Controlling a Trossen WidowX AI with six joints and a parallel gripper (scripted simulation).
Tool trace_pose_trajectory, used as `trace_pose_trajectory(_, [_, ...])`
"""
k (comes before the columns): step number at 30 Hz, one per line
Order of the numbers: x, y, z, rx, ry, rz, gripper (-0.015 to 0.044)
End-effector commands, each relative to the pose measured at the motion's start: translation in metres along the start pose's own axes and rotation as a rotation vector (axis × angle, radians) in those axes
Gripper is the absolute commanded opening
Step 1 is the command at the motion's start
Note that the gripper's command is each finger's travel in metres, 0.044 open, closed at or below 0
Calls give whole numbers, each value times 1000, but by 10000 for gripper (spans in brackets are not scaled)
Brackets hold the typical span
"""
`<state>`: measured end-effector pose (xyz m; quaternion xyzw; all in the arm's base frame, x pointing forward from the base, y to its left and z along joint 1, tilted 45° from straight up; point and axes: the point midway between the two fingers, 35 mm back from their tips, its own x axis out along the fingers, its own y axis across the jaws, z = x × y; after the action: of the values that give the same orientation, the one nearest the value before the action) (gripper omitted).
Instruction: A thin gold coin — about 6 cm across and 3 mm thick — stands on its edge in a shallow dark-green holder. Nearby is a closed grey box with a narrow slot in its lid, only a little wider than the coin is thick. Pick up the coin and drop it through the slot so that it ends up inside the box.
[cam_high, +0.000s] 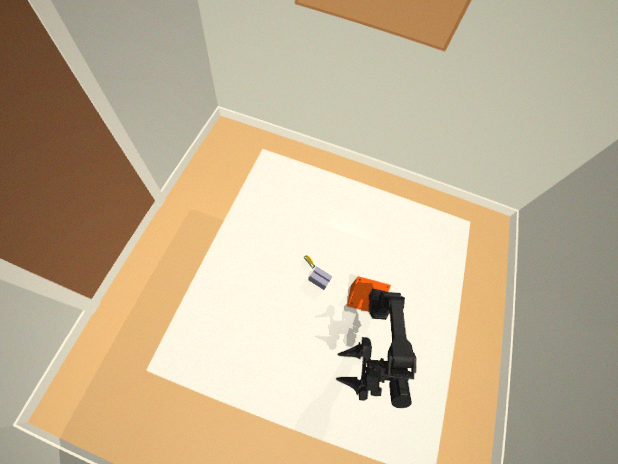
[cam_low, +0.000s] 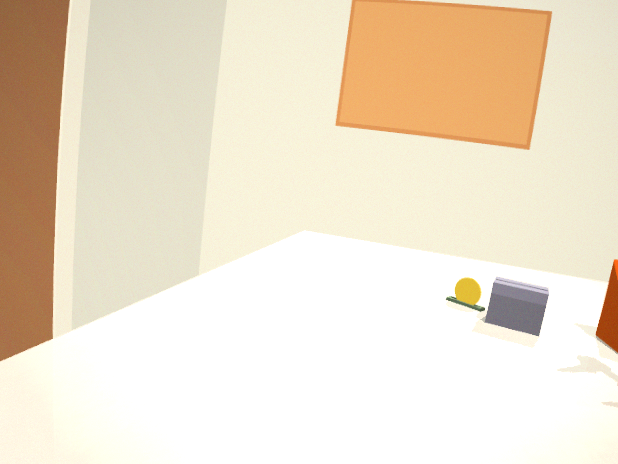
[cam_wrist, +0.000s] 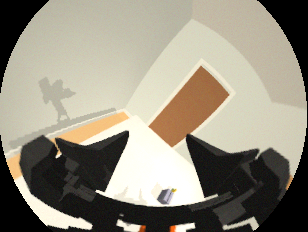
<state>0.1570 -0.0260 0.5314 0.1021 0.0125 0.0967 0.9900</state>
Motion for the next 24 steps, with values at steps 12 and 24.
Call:
trace_pose_trajectory(12, [27, 89, -45, -320, 147, -134, 161])
trace_pose_trajectory(24, [157, 105, -176, -522, 659, -260, 161])
